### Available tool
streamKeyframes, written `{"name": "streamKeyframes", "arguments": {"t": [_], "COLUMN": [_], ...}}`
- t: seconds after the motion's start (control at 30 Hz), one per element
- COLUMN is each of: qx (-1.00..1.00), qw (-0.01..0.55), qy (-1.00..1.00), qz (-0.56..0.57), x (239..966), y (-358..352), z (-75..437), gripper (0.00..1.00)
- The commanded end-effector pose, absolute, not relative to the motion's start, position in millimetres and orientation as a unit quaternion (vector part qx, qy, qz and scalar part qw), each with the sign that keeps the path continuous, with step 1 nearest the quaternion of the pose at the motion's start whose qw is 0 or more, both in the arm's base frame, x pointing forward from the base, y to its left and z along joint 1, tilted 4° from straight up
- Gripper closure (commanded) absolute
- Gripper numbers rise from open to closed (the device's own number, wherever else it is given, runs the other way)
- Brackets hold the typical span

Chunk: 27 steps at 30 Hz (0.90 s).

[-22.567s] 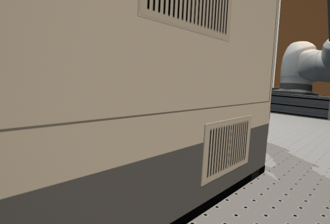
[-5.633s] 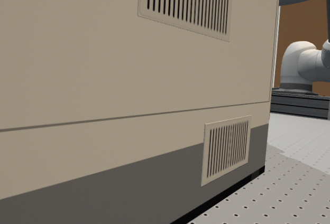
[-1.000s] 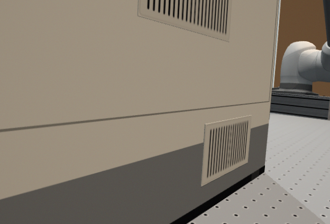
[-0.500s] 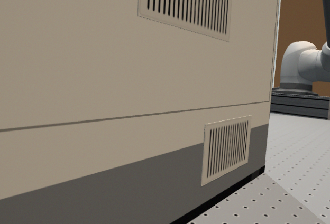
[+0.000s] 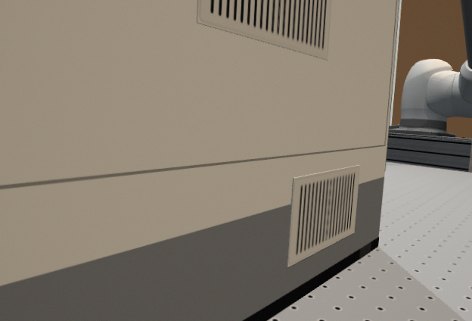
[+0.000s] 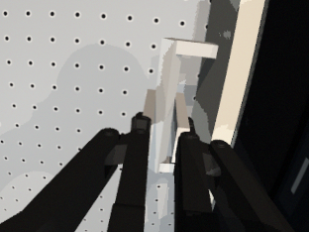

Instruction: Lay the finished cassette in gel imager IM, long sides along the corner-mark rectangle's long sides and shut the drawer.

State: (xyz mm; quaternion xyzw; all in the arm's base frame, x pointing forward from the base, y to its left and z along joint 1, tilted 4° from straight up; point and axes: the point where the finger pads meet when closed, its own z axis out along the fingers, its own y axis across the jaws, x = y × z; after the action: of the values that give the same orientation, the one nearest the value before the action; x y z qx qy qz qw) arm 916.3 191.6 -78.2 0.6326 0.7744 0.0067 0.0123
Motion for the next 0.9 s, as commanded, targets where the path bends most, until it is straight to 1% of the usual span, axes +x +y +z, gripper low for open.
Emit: {"name": "streamKeyframes", "arguments": {"t": [0.0,0.3,0.33,0.87], "qx": [0.633,0.633,0.633,0.633], "qw": [0.012,0.012,0.012,0.012], "qy": [0.774,0.774,0.774,0.774], "qz": [0.007,0.007,0.007,0.007], "x": [916.3,916.3,916.3,916.3], "y": [191.7,191.7,191.7,191.7], "z": [-78.0,-78.0,-78.0,-78.0], "gripper": [0.90,0.90,0.73,0.73]}}
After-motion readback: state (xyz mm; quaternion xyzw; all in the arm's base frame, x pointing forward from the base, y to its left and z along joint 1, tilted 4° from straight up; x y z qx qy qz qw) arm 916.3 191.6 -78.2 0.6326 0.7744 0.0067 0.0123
